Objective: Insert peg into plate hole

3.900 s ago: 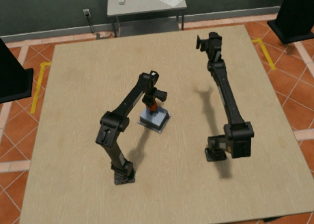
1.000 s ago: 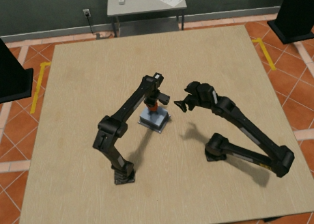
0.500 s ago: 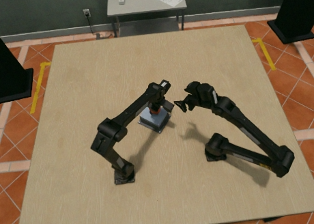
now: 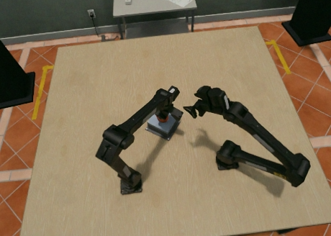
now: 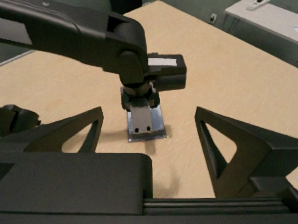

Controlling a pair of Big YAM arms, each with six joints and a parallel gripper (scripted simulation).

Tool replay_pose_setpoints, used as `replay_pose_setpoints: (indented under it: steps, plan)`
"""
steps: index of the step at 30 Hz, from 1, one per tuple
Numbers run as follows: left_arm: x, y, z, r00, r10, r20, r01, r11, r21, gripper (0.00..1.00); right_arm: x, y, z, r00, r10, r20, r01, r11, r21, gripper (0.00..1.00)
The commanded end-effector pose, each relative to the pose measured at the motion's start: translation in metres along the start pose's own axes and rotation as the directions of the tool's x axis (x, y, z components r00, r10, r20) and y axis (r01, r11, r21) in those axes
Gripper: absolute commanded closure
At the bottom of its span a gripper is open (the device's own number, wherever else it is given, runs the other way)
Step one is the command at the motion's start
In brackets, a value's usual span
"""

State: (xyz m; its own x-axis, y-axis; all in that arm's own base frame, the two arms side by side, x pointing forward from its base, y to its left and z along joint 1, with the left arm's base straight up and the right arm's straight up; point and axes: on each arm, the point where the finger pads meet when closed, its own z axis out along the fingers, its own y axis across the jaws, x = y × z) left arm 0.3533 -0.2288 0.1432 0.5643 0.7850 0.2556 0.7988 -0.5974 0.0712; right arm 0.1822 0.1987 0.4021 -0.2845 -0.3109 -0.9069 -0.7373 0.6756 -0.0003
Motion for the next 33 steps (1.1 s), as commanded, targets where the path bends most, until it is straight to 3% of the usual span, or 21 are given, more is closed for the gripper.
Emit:
replay_pose_setpoints:
  steps: [1, 8, 20, 32, 33]
  plan:
    - [0.005, 0.014, -0.013, 1.0, -0.023, 0.0, 0.023, 0.999, -0.043, 0.6, -0.013, -0.001, -0.005, 1.0, 0.001, 0.018, -0.001, 1.0, 0.002, 0.0]
    - [0.007, 0.014, 0.0, 1.0, -0.025, -0.001, 0.025, 1.0, -0.018, 0.6, -0.013, -0.001, -0.005, 1.0, 0.001, 0.018, -0.001, 1.0, 0.002, 0.0]
    - [0.009, 0.021, -0.008, 1.0, -0.019, -0.001, 0.019, 0.999, -0.035, 0.6, -0.013, -0.001, -0.005, 1.0, 0.001, 0.018, -0.001, 1.0, 0.002, 0.0]
    - [0.001, -0.003, 0.037, 1.0, -0.004, -0.003, 0.004, 1.0, 0.023, 0.6, -0.013, -0.001, -0.005, 1.0, 0.001, 0.018, -0.001, 1.0, 0.002, 0.0]
    - [0.001, 0.007, 0.016, 1.0, -0.013, -0.002, 0.013, 1.0, -0.013, 0.6, -0.013, -0.001, -0.005, 1.0, 0.001, 0.018, -0.001, 1.0, 0.002, 0.0]
